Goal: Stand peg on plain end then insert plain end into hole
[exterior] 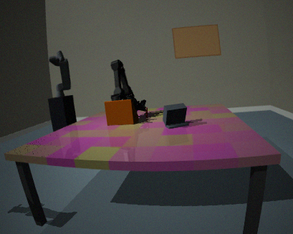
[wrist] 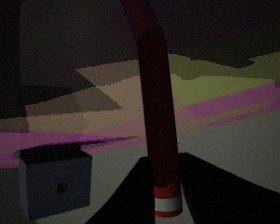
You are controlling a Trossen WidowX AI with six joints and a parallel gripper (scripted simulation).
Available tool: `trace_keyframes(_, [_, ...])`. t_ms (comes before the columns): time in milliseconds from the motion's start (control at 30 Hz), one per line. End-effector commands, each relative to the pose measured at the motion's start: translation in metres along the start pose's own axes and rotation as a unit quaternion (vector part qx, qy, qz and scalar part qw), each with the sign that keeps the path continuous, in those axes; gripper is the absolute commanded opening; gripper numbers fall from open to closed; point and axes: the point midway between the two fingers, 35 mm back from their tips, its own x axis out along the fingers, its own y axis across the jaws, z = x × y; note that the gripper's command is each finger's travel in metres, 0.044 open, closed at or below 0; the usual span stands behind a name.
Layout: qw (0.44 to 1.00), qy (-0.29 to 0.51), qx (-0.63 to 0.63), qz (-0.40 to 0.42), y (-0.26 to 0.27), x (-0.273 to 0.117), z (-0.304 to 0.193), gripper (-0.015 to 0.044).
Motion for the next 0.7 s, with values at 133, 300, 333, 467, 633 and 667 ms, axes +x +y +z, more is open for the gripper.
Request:
trace_keyframes(133, [1.0,0.002,0.001,-0.002,-0.0015,-0.0003,0.003,0.0051])
trace_keyframes(300, [1.0,0.004,0.002,-0.004,-0.003,-0.0008,0.0036,0.0051])
trace_keyframes(333, [1.0,0.005,0.003,-0.005,-0.0033,-0.0009,0.0038,0.0051])
trace_keyframes(467, [1.0,0.007,0.004,-0.007,-0.0045,-0.0012,0.0043,0.0051])
trace_keyframes(633, [1.0,0.009,0.005,-0.009,-0.006,-0.0017,0.0049,0.0051])
trace_keyframes(667, [1.0,0.01,0.005,-0.009,-0.0063,-0.0017,0.005,0.0051])
